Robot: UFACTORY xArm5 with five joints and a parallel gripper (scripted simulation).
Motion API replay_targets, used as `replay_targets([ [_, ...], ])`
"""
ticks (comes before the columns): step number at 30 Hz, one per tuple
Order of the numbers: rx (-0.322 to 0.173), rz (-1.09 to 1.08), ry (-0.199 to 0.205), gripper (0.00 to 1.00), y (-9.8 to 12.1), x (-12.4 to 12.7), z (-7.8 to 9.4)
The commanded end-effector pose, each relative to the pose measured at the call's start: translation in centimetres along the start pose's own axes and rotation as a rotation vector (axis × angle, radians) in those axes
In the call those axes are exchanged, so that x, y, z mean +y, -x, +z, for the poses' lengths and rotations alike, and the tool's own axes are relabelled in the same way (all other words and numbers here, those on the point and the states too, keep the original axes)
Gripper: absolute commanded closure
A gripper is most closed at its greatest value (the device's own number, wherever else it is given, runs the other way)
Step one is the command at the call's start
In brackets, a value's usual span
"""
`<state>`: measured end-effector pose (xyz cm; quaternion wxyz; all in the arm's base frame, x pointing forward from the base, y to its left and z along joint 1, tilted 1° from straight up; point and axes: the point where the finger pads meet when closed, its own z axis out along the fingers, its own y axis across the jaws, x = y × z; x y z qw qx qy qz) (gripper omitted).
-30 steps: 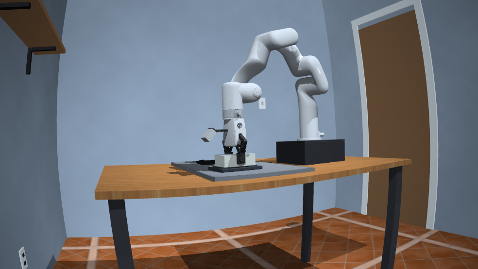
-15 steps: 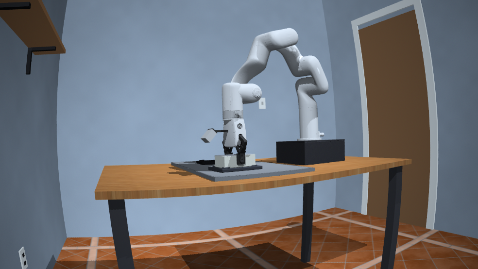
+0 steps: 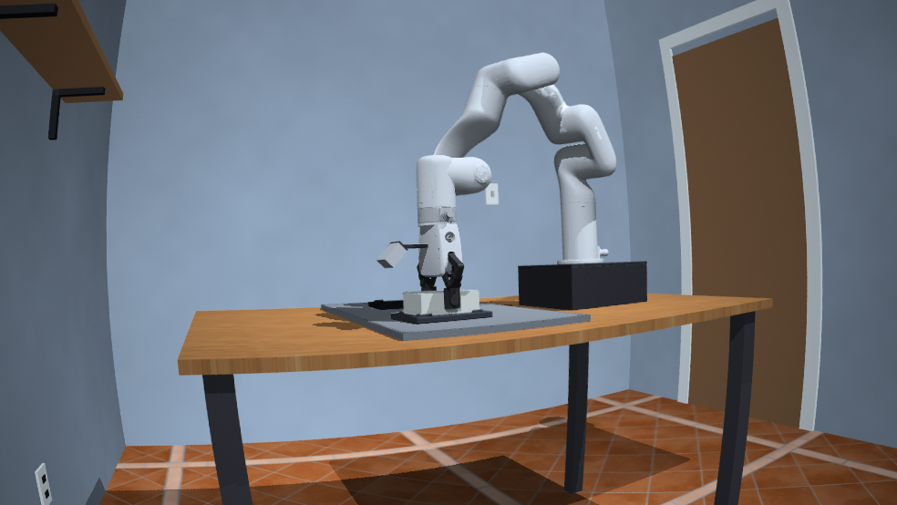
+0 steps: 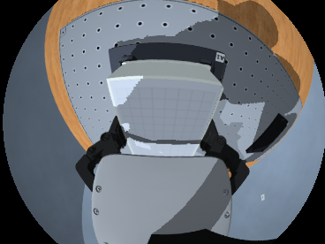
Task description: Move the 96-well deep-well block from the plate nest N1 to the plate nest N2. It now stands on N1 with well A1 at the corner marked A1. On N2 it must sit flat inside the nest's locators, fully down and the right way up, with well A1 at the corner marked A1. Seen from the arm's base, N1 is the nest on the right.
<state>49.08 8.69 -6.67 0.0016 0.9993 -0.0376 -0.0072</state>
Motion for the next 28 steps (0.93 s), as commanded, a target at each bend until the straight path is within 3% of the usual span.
replay_targets([
  [1, 0.004, 0.000, -0.001, 0.00, -0.1, 0.0, -0.1],
  [18, 0.004, 0.000, -0.001, 0.00, -0.1, 0.0, -0.1],
  [25, 0.004, 0.000, -0.001, 0.00, -0.1, -0.1, -2.0],
  [28, 0.004, 0.000, -0.001, 0.00, -0.1, -0.1, -2.0],
])
